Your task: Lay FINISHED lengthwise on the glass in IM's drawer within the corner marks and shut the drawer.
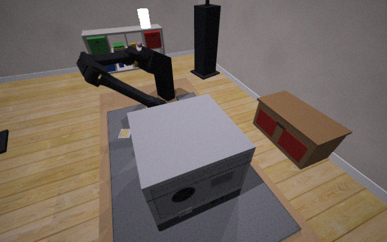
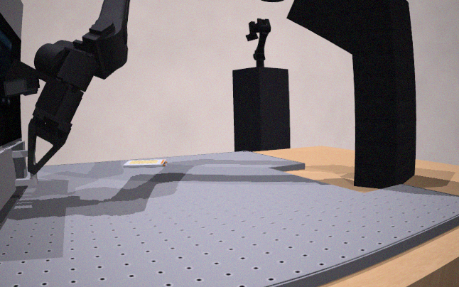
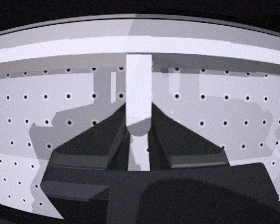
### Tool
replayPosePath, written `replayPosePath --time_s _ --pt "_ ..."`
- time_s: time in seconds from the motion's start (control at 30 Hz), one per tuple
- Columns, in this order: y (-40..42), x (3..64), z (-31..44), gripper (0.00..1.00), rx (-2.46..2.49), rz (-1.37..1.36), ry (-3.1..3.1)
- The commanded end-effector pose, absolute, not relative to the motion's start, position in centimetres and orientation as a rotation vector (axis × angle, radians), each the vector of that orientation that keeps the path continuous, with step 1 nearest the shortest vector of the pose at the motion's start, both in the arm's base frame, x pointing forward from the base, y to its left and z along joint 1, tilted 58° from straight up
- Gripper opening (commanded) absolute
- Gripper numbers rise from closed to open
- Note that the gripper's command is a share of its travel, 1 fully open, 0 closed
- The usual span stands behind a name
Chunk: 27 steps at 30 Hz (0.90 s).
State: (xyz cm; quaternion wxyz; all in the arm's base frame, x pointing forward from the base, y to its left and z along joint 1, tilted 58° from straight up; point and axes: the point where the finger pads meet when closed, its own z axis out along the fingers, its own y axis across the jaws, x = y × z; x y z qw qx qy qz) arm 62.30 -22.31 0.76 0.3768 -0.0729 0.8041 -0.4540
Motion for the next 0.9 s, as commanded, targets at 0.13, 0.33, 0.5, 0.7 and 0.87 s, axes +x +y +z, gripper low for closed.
replayPosePath --time_s 0.13,0.33,0.5,0.7,0.87 --pt "-23.36 61.00 -0.71 0.08 -0.170 -1.170 2.077" --pt "-23.40 60.87 -0.88 0.08 -0.173 -1.172 2.078" --pt "-23.42 60.80 -0.96 0.08 -0.174 -1.172 2.078" --pt "-23.47 60.66 -1.11 0.08 -0.176 -1.174 2.079" --pt "-23.47 60.59 -1.25 0.08 -0.179 -1.174 2.084"
